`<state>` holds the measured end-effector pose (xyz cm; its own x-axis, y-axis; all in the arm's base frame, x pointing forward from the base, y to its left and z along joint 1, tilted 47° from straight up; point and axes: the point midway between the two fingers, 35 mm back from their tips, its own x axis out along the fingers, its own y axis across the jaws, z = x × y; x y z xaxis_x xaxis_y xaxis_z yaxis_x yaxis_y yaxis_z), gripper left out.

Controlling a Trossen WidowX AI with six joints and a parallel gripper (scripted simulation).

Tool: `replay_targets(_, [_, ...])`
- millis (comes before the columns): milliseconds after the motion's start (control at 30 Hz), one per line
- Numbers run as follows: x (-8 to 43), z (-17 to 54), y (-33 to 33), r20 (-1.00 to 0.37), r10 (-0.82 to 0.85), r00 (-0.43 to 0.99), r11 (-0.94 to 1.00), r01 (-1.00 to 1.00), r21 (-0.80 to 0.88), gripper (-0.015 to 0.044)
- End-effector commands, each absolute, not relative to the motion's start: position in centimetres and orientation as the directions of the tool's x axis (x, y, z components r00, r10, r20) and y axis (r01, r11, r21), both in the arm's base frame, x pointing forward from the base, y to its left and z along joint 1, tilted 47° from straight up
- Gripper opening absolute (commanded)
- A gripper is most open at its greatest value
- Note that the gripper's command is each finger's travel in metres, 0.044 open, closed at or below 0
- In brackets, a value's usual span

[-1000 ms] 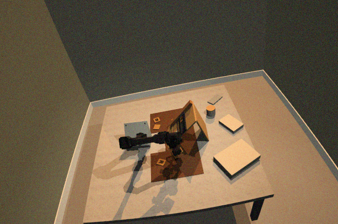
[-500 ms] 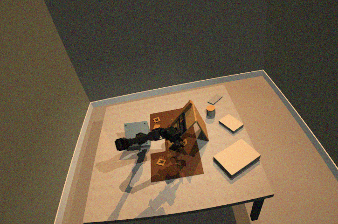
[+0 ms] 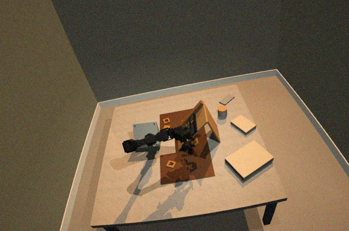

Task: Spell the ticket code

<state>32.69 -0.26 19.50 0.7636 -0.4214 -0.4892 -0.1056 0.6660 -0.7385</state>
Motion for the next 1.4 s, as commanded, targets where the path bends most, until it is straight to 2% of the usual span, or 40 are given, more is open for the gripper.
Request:
replay_targets(0, [32.7, 19.4, -0.2, -0.49, -0.417, 0.766, 0.672, -0.103, -0.734, 0.0])
replay_targets(1367, [32.5, 17.8, 1.2, -0.49, -0.417, 0.766, 0.672, -0.104, -0.733, 0.0])
